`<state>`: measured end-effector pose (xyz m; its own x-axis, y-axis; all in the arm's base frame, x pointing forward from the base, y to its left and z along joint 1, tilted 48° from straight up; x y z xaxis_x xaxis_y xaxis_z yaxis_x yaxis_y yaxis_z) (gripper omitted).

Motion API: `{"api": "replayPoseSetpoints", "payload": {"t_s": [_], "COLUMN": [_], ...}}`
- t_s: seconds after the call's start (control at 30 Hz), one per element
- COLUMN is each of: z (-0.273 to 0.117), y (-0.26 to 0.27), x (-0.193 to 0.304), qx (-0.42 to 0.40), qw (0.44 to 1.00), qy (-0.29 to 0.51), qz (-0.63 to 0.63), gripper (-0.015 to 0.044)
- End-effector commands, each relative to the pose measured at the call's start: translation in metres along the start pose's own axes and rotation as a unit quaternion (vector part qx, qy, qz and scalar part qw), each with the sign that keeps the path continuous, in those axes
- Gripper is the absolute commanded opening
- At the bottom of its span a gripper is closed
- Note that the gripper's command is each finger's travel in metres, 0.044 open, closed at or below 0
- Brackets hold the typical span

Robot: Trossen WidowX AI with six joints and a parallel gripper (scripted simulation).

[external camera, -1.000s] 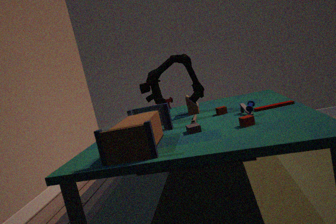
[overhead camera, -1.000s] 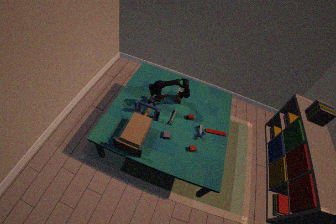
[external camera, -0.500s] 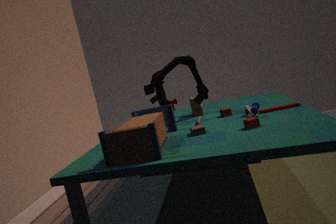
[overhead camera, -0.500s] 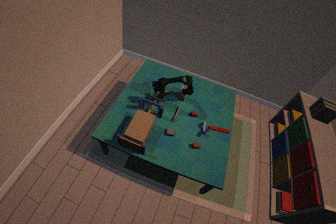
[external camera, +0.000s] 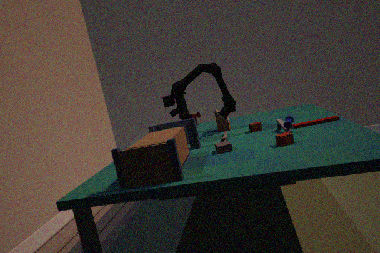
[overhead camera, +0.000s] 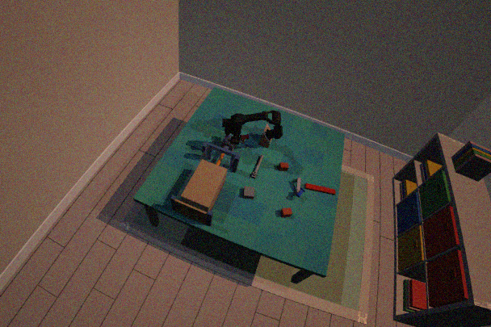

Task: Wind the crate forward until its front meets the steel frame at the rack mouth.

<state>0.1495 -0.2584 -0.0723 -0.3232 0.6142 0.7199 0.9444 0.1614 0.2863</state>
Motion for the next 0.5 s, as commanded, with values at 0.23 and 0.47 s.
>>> {"api": "replayPoseSetpoints", "payload": {"t_s": [0.23, 0.47], "z": [0.0040, 0.0041], "y": [0.0016, 0.0000], "x": [-0.0011, -0.0007], "qx": [0.004, 0.005], "qw": [1.000, 1.000], "qy": [0.002, 0.002], "qz": [0.007, -0.015], "gripper": [0.0000, 0.0000]}}
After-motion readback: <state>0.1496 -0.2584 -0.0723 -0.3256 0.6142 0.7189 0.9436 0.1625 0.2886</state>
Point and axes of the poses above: the point midway between the two fingers, 35 mm back from their tips, its own z axis out along the fingers, its own y axis across the jaws, x = y × z, the point moved 10 cm from there along -z, back along the fingers, and after that the axes turned 10 degrees about -z, right-handed, at the moved point
